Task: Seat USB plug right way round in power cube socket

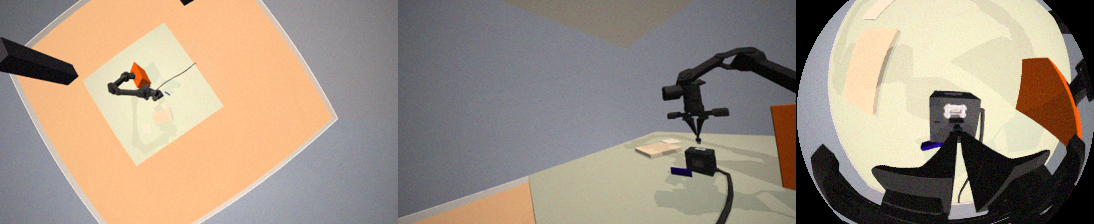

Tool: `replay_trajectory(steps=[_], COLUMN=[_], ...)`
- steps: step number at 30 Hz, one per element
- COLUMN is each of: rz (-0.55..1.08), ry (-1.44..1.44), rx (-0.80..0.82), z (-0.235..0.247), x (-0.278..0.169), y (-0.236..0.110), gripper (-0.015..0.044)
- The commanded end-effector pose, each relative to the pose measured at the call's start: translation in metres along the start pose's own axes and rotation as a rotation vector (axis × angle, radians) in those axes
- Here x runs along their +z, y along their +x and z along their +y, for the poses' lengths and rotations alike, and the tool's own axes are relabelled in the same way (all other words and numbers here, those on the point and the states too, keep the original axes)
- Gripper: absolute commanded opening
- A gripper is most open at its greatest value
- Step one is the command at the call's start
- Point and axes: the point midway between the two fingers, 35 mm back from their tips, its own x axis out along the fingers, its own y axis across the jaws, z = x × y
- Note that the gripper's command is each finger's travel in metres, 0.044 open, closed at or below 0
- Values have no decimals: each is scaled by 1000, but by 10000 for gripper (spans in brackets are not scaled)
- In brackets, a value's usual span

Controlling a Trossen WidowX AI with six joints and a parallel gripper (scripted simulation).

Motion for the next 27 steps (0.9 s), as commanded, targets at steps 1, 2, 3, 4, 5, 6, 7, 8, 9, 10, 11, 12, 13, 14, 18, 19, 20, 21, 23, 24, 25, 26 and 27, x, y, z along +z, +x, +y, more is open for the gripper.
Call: replay_trajectory(steps=[1,2,3,4,5,6,7,8,9,10,11,12,13,14,18,19,20,21,23,24,25,26,27], rz=[5,4,3,2,2,2,1,1,1,1,0,0,0,0,0,0,0,0,0,0,0,0,0], ry=[6,5,-1,-11,-24,-39,-59,-81,-107,-135,-164,-193,-221,-249,-354,-380,-406,-432,-484,-510,-536,-563,-589], rx=[-1,-1,-1,0,0,0,0,0,0,0,0,0,0,0,0,0,0,0,0,0,0,0,0], z=[1,1,0,0,0,0,0,0,0,0,0,0,0,0,0,0,0,0,0,0,0,0,0], x=[0,0,0,0,0,0,0,0,0,0,0,0,0,0,0,0,0,0,0,0,0,0,0], y=[-3,-3,-2,-2,-2,-2,-1,-1,-1,-1,-1,-1,-1,-1,-1,-1,-1,-1,-1,-1,-1,-1,-1], gripper=[0,0,0,0,0,0,0,0,0,0,0,0,0,0,0,0,0,0,0,0,0,0,0])
